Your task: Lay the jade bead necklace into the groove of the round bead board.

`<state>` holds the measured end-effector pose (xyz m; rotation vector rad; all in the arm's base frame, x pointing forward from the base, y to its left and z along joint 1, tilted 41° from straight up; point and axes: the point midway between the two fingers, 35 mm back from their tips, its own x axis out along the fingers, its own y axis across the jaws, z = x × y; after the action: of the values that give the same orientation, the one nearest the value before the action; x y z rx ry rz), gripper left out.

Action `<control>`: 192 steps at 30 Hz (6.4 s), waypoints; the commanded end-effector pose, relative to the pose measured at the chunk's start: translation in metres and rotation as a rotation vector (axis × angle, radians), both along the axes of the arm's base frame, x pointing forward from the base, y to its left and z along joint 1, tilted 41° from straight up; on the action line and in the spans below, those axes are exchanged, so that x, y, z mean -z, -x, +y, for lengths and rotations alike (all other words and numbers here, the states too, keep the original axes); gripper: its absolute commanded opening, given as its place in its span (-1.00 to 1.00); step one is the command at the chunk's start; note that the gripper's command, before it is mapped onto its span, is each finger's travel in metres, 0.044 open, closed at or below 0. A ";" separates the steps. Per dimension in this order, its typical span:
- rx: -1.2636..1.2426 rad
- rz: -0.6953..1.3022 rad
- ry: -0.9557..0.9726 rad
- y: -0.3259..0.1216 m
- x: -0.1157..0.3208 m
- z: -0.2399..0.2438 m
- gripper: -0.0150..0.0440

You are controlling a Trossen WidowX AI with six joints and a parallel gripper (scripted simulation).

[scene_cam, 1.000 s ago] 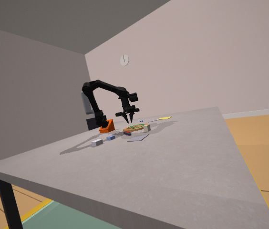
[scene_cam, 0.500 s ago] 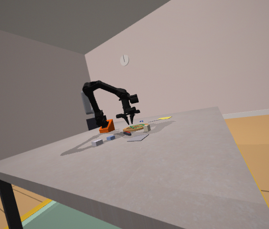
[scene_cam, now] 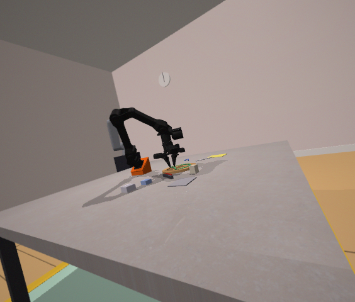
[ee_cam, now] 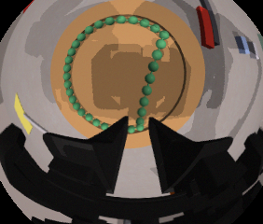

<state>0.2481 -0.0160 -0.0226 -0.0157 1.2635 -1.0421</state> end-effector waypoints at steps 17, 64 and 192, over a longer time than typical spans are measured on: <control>0.000 0.000 0.000 0.000 0.000 0.000 -0.49; -0.006 0.008 0.005 0.015 -0.003 -0.005 -0.49; -0.393 0.328 -0.029 -0.072 -0.045 -0.059 -0.49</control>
<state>0.3205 -0.0754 0.0221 -0.4135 1.4962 -0.6972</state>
